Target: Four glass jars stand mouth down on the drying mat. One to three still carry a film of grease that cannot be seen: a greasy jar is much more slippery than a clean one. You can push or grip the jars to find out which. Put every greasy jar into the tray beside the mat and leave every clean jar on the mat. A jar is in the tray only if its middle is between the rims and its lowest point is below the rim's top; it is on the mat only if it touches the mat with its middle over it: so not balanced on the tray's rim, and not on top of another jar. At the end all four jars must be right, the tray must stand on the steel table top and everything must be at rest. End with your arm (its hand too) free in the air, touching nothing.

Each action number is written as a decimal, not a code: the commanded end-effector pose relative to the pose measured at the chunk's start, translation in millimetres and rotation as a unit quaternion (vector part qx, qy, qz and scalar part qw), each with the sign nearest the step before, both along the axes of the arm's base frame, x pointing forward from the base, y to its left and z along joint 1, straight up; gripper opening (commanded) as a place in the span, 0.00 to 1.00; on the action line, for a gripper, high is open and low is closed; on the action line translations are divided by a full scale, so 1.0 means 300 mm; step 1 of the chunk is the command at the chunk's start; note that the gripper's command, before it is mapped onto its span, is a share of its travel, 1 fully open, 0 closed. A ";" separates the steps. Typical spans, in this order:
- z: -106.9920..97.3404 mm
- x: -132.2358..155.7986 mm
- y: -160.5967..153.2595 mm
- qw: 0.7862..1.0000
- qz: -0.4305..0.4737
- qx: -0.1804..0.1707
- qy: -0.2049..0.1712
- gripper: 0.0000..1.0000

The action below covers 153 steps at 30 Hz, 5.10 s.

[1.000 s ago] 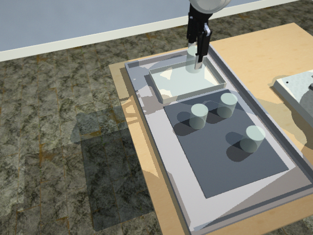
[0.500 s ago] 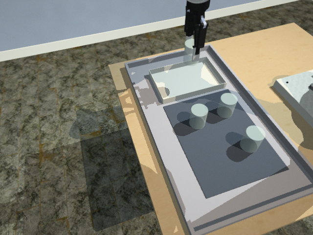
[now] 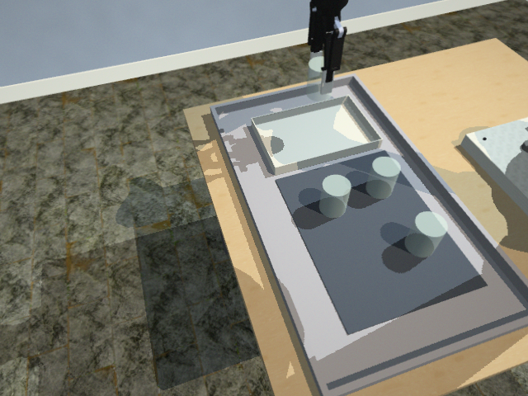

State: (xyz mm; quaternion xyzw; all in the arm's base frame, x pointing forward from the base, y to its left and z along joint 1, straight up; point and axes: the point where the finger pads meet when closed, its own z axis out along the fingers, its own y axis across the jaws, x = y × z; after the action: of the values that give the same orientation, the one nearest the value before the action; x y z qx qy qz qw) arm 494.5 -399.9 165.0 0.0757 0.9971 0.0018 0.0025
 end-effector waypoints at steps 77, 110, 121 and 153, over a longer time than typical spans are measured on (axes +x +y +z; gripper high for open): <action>-0.457 0.002 0.001 1.000 0.000 0.000 0.000 0.00; -0.313 0.002 0.001 1.000 0.000 0.000 0.000 1.00; -0.195 0.001 0.001 1.000 0.000 0.000 0.000 1.00; -0.078 0.000 0.000 1.000 0.000 0.000 0.000 1.00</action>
State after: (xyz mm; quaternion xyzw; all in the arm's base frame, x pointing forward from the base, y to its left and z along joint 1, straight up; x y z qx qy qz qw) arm 494.6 -399.9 141.6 0.0757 0.9971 0.0018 0.0025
